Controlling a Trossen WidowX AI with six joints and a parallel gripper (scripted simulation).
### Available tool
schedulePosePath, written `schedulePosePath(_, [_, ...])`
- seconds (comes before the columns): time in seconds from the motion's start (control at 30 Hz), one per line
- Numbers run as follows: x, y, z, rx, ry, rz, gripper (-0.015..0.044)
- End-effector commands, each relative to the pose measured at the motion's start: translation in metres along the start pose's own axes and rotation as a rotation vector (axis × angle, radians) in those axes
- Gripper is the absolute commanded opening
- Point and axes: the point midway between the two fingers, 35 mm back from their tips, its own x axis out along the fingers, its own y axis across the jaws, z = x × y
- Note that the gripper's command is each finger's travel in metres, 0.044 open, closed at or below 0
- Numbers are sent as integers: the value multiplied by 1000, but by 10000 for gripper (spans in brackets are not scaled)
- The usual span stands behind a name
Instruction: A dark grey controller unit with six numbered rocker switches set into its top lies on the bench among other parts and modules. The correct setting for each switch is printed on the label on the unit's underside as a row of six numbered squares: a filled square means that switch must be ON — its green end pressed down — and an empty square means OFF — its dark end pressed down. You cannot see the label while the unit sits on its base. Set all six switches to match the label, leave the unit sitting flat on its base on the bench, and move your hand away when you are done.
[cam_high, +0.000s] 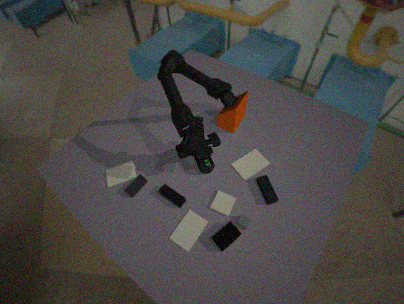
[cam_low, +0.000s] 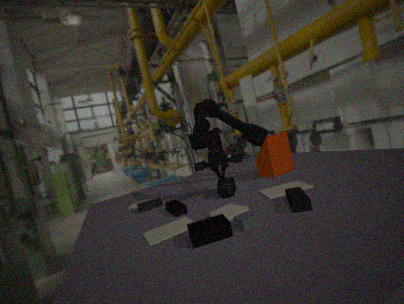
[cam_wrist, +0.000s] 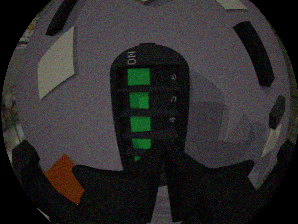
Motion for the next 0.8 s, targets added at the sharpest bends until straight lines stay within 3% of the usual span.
schedulePosePath(0.0, [1,1,-1,-9,4,0,0])
schedulePosePath(0.17, [-2,1,0,-2,1,1,0])
schedulePosePath(0.33, [-44,1,0,-9,2,1,0])
schedulePosePath(0.77, [-42,23,18,-4,3,1,0])
